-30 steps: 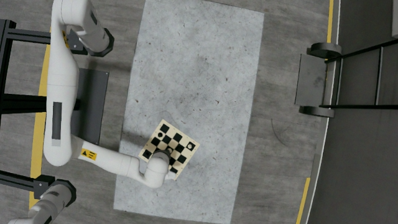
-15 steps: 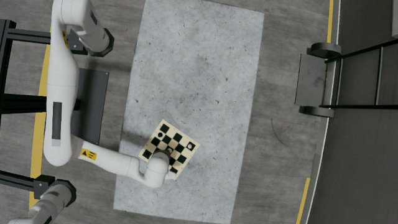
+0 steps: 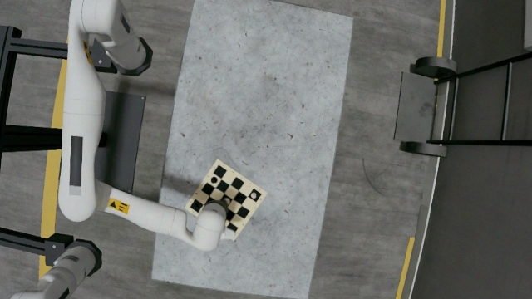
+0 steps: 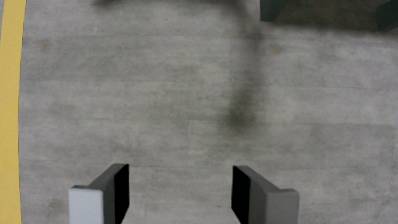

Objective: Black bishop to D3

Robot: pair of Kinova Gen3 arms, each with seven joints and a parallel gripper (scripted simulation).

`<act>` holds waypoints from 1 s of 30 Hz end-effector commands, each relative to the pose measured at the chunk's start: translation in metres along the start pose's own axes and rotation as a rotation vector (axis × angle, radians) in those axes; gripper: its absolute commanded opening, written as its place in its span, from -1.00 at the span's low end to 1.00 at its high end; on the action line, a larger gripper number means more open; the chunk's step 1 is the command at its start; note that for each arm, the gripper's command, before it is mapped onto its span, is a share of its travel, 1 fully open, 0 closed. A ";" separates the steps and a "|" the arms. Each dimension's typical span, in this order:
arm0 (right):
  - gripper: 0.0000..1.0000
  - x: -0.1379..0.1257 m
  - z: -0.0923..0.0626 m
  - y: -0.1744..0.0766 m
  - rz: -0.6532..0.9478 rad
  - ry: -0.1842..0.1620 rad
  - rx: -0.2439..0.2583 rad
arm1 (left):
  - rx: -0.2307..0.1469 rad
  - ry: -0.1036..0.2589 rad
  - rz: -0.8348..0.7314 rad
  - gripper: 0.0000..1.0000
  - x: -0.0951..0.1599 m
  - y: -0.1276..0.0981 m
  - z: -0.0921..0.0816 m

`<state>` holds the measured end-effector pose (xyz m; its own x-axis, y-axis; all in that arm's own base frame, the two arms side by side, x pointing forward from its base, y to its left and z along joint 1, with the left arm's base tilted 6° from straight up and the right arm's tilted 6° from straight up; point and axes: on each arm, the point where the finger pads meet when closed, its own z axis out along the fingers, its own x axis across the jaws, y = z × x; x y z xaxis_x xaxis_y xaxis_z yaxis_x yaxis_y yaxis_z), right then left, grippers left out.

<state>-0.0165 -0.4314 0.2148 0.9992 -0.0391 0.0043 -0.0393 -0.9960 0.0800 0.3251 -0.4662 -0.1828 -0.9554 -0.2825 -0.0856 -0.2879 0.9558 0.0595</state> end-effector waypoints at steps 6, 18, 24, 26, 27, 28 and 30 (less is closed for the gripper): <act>1.00 0.000 -0.001 0.001 0.000 0.000 -0.002 | 0.002 0.000 0.000 -1.00 0.000 -0.001 0.000; 1.00 0.000 -0.001 0.001 0.000 0.000 -0.002 | 0.002 0.000 0.000 -1.00 0.000 -0.001 0.002; 1.00 0.000 -0.001 0.001 0.000 0.000 -0.002 | 0.002 0.000 0.000 -1.00 0.000 -0.001 0.002; 1.00 0.000 -0.001 0.001 0.000 0.000 -0.002 | 0.002 0.000 0.000 -1.00 0.000 -0.001 0.002; 1.00 0.000 -0.001 0.001 0.000 0.000 -0.002 | 0.002 0.000 0.000 -1.00 0.000 -0.001 0.002; 1.00 0.000 -0.001 0.001 0.000 0.000 -0.002 | 0.002 0.000 0.000 -1.00 0.000 -0.001 0.002; 1.00 0.000 -0.001 0.001 0.000 0.000 -0.002 | 0.002 0.000 0.000 -1.00 0.000 -0.001 0.002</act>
<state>-0.0165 -0.4314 0.2148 0.9992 -0.0391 0.0043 -0.0393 -0.9960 0.0800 0.3253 -0.4659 -0.1863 -0.9554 -0.2825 -0.0856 -0.2879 0.9558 0.0595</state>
